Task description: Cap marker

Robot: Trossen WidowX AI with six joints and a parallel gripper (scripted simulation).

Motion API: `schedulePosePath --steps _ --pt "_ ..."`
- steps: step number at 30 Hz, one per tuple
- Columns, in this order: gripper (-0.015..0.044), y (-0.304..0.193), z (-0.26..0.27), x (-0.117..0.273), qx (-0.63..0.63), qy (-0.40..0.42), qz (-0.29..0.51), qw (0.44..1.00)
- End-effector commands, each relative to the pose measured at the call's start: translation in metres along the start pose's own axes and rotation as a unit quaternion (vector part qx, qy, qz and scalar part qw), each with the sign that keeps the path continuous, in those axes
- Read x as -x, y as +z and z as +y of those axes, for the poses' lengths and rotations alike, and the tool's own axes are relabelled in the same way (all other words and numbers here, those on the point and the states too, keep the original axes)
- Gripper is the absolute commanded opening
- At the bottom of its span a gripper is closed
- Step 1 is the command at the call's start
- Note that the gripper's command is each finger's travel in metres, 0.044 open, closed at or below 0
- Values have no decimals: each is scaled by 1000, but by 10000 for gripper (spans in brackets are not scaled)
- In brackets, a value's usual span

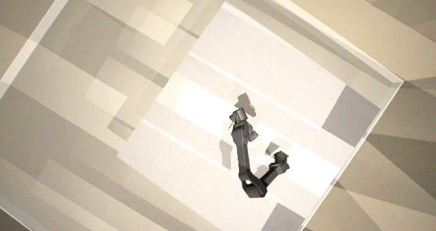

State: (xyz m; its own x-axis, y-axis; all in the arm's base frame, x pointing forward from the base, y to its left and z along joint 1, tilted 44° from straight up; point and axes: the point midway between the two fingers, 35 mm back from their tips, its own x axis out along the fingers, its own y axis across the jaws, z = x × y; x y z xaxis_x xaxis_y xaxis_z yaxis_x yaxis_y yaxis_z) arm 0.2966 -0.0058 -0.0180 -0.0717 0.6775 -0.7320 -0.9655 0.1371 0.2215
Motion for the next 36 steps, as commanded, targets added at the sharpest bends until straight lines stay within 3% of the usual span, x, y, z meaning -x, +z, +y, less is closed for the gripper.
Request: schedulePosePath --steps 1,10,36 --pt "0 16 1 7 1 -2 -2 1000" --pt "0 41 7 18 1 -1 -3 1000" --pt "0 42 6 -18 1 -1 -3 1000"
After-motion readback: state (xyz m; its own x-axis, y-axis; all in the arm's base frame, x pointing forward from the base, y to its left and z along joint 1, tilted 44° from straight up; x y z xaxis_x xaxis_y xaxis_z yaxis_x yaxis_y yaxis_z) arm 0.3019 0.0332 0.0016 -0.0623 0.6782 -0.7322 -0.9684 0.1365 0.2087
